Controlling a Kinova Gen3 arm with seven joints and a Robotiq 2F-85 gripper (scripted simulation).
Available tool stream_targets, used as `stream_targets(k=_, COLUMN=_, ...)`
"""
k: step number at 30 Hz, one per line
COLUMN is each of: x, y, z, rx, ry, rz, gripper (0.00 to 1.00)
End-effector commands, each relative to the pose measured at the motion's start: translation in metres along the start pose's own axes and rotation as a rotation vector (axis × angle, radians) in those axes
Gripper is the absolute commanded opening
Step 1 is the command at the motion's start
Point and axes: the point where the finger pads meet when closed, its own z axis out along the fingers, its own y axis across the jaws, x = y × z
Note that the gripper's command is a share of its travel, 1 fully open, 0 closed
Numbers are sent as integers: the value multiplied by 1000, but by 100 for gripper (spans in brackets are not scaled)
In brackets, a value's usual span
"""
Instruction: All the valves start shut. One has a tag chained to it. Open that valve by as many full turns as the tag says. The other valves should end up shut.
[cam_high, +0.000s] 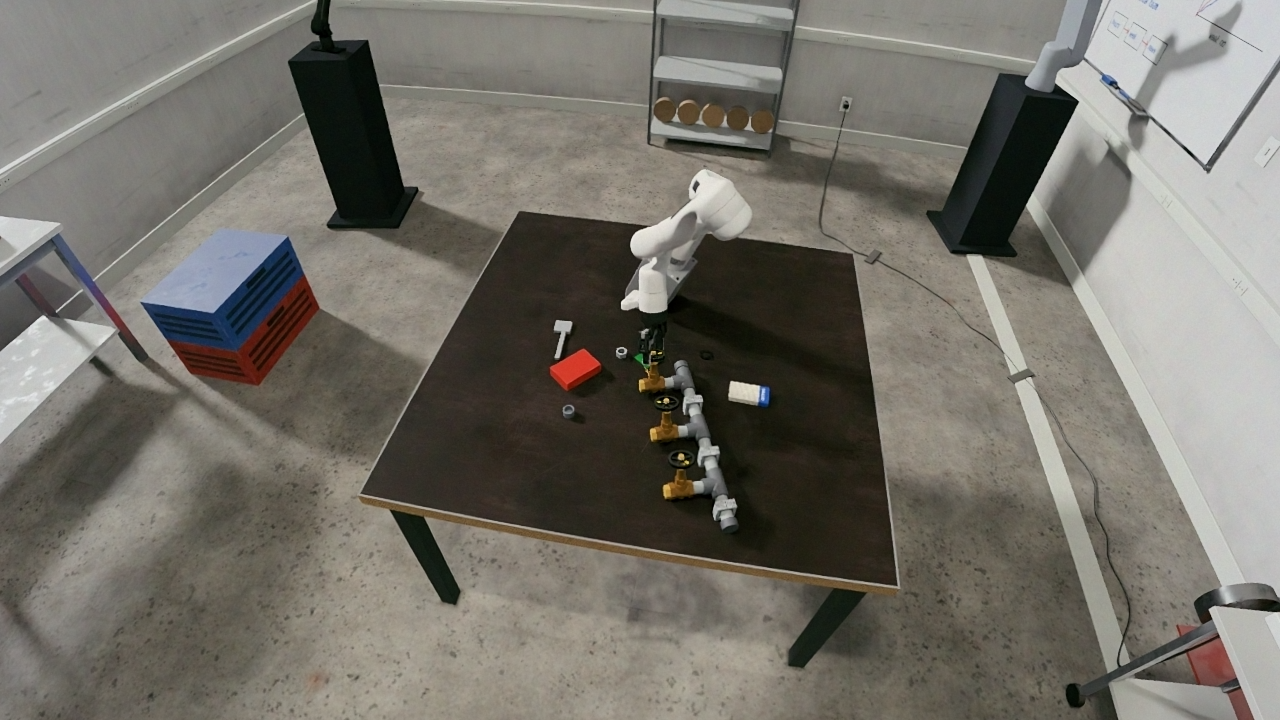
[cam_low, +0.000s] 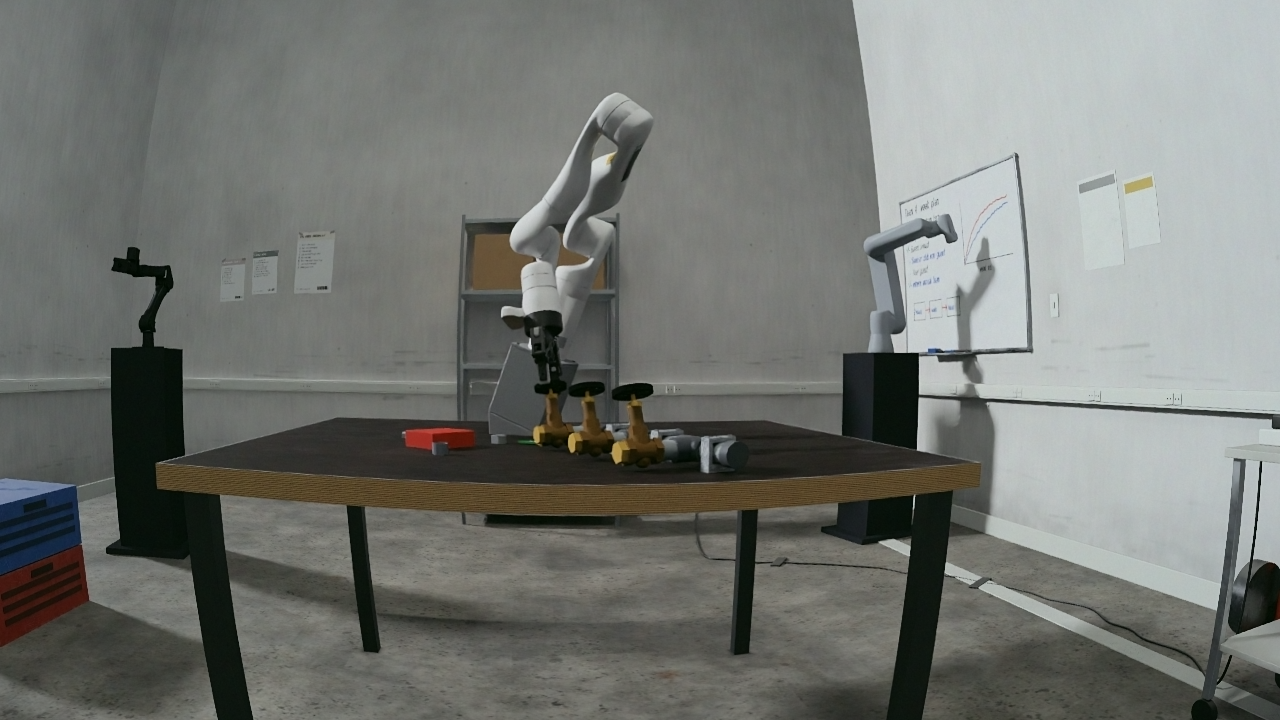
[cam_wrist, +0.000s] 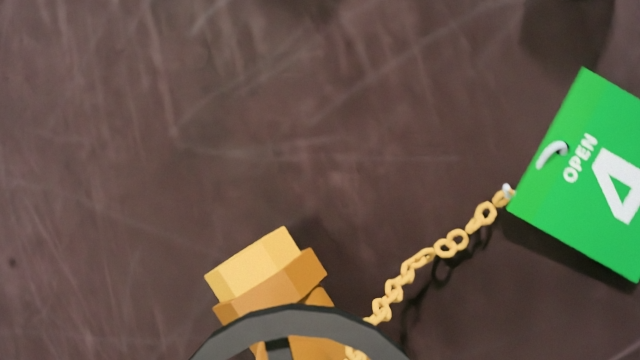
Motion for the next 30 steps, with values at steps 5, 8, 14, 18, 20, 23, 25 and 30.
stream_targets(k=5, x=0, y=-1, z=0, rx=0, ry=0, rz=128, gripper=100)
stream_targets(k=8, x=0, y=-1, z=0, rx=0, ry=0, rz=173, gripper=100)
stream_targets(k=14, x=0, y=-1, z=0, rx=0, ry=0, rz=302, gripper=100)
stream_targets(k=18, x=0, y=-1, z=0, rx=0, ry=0, rz=420, gripper=100)
stream_targets(k=20, x=0, y=-1, z=0, rx=0, ry=0, rz=484, gripper=100)
stream_targets(k=23, x=0, y=-1, z=0, rx=0, ry=0, rz=586, gripper=100)
stream_targets(k=25, x=0, y=-1, z=0, rx=0, ry=0, rz=621, gripper=100)
stream_targets(k=30, x=0, y=-1, z=0, rx=0, ry=0, rz=767, gripper=100)
